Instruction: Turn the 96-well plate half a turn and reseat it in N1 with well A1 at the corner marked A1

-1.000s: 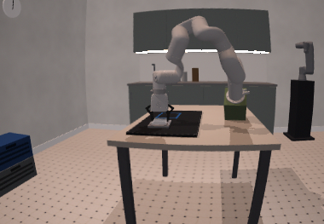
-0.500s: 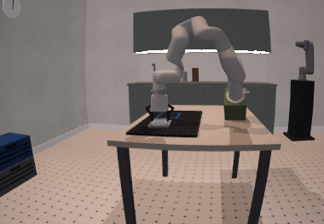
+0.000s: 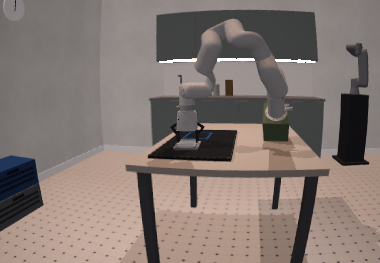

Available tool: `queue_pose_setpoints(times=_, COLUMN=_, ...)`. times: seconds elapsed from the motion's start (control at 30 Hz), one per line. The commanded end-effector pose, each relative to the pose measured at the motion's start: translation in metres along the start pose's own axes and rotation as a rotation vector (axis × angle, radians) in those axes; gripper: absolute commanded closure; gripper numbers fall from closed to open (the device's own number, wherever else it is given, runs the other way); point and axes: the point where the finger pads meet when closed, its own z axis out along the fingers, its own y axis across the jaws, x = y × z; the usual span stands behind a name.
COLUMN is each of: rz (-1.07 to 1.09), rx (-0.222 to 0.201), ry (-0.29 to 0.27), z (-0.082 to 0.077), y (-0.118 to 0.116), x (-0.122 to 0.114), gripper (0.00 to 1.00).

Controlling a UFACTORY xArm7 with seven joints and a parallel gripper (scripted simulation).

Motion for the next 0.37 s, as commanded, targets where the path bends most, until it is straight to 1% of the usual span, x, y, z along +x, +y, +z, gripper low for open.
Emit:
queue_pose_setpoints(times=0.0, rz=0.0, rx=0.004, ry=0.001, z=-0.002, y=-0.002, x=0.001, gripper=0.0)
queue_pose_setpoints(times=0.1, rz=0.0, rx=0.004, ry=0.001, z=-0.002, y=-0.002, x=0.001, gripper=0.0)
queue_pose_setpoints(times=0.27, rz=0.0, rx=0.004, ry=0.001, z=-0.015, y=-0.002, x=0.001, gripper=0.0)
queue_pose_setpoints(times=0.33, rz=0.0, rx=0.004, ry=0.001, z=-0.015, y=-0.002, x=0.001, gripper=0.0)
